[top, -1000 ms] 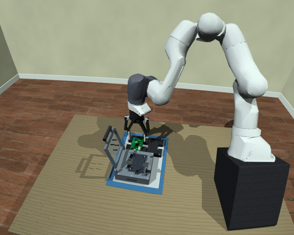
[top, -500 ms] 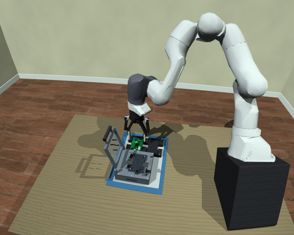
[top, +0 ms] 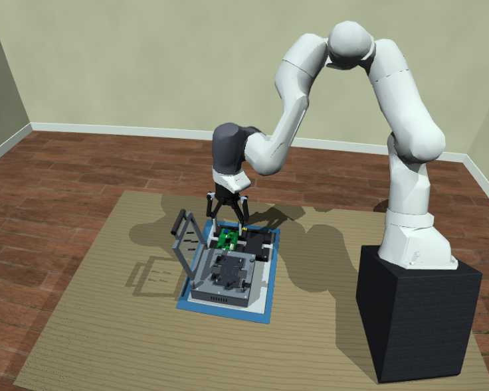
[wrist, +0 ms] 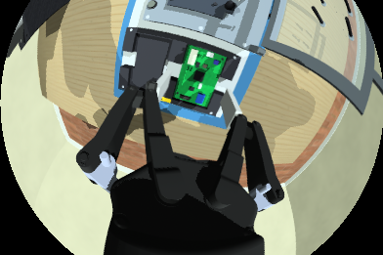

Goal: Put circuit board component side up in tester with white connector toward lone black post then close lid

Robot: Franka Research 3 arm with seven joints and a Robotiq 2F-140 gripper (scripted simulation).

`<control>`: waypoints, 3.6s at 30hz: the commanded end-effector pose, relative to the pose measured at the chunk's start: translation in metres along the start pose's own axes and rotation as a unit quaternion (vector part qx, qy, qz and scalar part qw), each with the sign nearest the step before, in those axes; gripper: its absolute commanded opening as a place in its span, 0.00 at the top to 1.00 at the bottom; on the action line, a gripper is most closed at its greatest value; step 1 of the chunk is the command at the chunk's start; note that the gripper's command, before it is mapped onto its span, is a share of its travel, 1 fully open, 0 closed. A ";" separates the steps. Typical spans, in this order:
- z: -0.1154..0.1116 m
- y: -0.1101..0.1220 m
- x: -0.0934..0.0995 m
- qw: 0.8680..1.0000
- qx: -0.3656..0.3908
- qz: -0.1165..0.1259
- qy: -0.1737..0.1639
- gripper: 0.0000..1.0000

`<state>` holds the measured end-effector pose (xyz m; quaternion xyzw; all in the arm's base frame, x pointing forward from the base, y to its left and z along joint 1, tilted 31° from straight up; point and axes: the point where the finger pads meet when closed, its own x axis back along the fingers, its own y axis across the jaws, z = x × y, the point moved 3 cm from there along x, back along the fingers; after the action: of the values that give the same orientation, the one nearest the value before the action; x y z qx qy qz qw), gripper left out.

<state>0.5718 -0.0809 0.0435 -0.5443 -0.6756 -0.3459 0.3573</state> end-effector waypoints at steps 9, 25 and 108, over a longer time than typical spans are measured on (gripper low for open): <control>-0.001 0.001 -0.002 1.000 -0.002 -0.001 0.000 0.42; -0.001 0.002 -0.018 1.000 -0.002 -0.001 0.000 0.42; -0.002 0.002 -0.045 1.000 -0.002 -0.001 0.000 0.42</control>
<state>0.5801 -0.1025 0.0073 -0.5442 -0.6759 -0.3451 0.3576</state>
